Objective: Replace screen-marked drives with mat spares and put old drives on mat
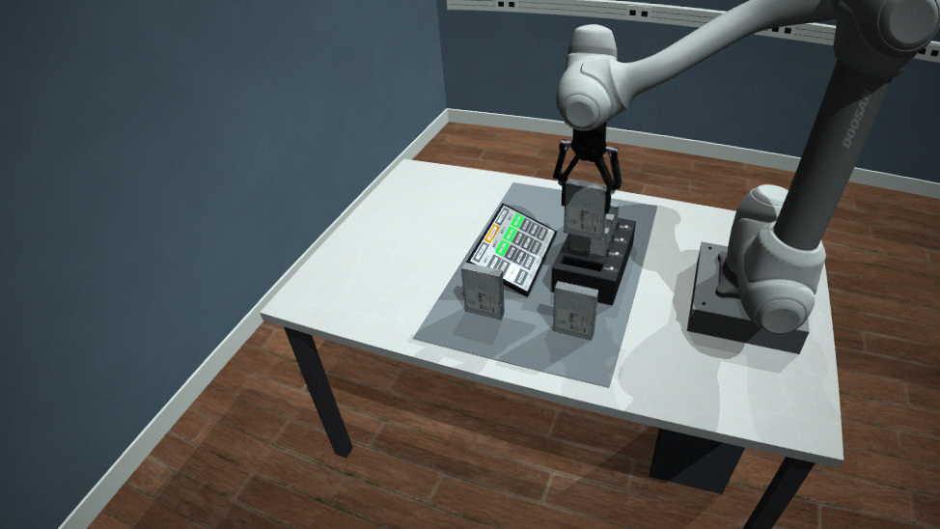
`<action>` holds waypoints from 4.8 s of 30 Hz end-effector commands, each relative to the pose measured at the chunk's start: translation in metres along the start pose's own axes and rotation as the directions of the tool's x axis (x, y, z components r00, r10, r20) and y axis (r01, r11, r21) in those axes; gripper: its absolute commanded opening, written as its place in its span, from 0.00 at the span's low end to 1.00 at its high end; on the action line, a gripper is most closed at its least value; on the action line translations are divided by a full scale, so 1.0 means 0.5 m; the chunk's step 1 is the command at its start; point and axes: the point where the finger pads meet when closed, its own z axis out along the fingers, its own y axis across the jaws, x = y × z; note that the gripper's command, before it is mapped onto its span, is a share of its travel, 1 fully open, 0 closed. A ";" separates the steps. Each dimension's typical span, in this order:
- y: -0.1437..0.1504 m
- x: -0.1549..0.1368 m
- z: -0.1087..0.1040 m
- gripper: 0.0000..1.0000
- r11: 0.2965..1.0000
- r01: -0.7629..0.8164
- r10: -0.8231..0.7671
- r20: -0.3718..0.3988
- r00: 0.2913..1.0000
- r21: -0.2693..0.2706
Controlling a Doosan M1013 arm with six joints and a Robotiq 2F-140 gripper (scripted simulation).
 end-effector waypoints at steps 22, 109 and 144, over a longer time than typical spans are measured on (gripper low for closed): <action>-0.001 0.000 0.019 0.10 1.000 0.000 0.000 0.001 1.000 0.001; -0.001 0.000 0.179 0.10 1.000 0.000 0.000 0.001 1.000 0.001; -0.001 0.000 0.197 0.10 1.000 0.000 0.000 0.001 1.000 0.001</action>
